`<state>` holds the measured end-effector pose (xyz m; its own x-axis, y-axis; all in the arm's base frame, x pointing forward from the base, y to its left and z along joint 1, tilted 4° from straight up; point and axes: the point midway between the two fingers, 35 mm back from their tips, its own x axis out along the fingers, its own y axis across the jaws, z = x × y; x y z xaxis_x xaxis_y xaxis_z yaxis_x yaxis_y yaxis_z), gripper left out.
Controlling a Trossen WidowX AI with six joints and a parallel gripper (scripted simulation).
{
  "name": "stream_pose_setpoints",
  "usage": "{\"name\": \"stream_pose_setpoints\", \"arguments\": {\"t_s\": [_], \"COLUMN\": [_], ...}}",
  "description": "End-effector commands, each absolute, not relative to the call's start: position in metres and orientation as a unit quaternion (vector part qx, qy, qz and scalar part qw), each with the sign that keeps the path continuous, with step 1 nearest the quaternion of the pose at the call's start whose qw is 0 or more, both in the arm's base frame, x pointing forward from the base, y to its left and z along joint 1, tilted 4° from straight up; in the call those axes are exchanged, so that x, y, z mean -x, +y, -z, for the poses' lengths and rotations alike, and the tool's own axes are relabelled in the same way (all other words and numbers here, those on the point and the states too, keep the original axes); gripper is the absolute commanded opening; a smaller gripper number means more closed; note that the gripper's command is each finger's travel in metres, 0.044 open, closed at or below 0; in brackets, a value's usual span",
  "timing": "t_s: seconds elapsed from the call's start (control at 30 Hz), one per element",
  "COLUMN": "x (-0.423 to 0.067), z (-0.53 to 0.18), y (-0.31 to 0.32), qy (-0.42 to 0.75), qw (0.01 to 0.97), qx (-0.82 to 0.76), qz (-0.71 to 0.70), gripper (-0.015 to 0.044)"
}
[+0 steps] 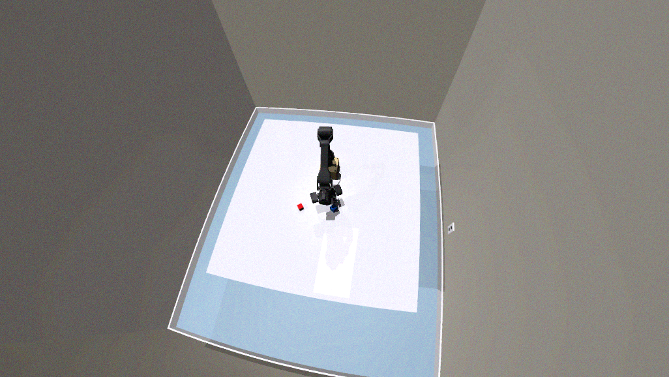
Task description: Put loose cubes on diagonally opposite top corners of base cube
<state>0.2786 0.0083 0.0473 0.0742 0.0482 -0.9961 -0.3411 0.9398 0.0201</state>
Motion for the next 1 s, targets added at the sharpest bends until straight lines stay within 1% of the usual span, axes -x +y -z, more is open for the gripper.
{"name": "stream_pose_setpoints", "arguments": {"t_s": [0.0,0.3,0.77,0.97], "x": [-0.281,-0.284,-0.284,-0.286], "z": [-0.043,-0.034,-0.033,-0.020], "y": [0.019,0.045,0.046,0.046], "qy": [0.672,0.678,0.678,0.678], "qw": [0.729,0.734,0.734,0.734], "qx": [0.079,0.011,0.010,0.009], "qz": [-0.104,-0.043,-0.042,-0.041], "gripper": [0.0105,0.0105,0.0105,0.0105]}}
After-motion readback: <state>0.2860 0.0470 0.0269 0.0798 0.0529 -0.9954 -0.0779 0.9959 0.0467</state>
